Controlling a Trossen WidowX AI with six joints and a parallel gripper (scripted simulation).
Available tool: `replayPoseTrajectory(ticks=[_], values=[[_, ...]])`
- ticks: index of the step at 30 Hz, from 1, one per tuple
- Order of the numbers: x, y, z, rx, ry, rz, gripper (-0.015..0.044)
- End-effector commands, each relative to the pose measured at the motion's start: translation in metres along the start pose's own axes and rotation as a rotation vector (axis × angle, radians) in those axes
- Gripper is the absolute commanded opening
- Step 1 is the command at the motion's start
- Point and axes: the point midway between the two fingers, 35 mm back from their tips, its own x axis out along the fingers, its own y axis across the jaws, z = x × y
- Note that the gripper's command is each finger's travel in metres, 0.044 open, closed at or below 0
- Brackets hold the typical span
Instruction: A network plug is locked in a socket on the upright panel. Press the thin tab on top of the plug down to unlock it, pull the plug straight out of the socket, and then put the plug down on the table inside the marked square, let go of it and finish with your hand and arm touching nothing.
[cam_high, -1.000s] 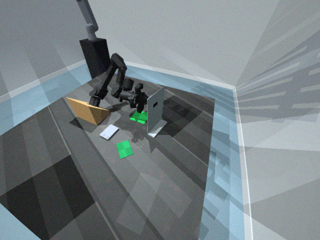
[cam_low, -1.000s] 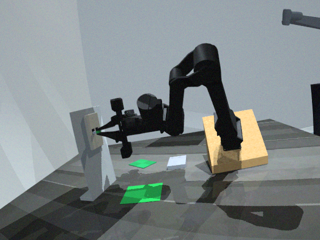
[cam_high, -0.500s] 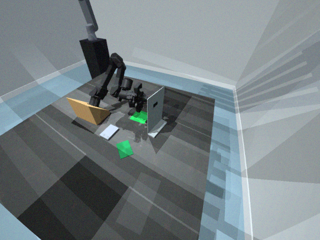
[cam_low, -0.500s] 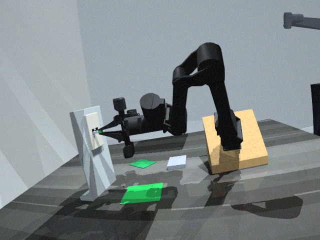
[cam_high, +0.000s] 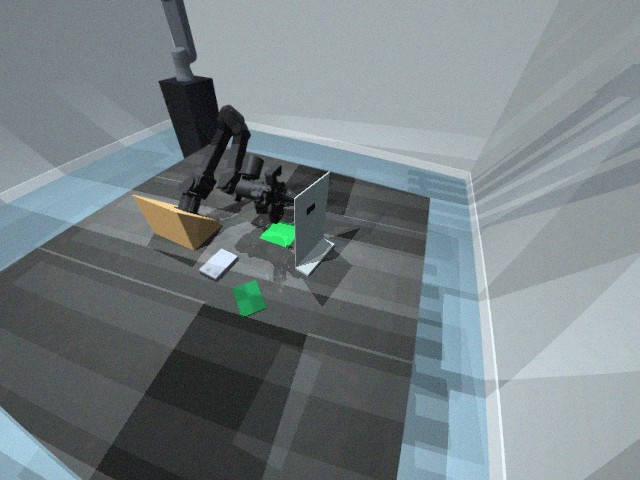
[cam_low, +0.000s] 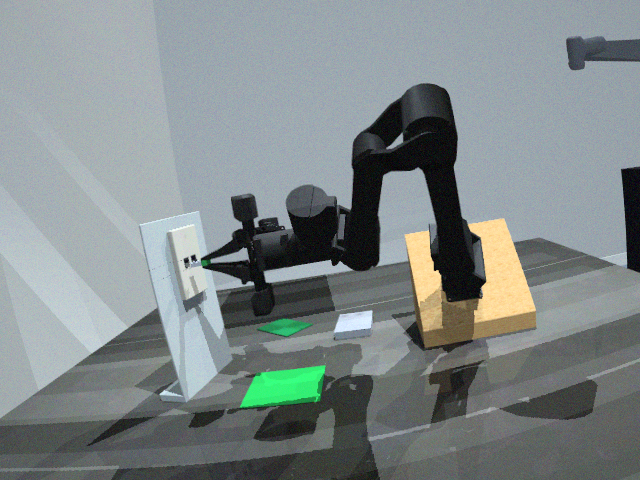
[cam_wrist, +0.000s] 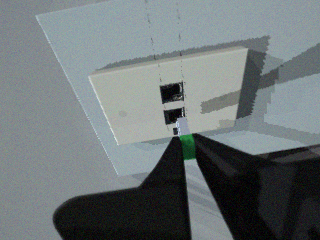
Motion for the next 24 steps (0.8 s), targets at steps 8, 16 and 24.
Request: replayPoseTrajectory(ticks=[8, 16, 24], values=[[-0.007, 0.000, -0.002, 0.003, 0.000, -0.002, 0.0000], [-0.012, -0.001, -0.003, 0.003, 0.000, -0.002, 0.0000], [-0.017, -0.001, -0.004, 0.003, 0.000, -0.002, 0.0000]])
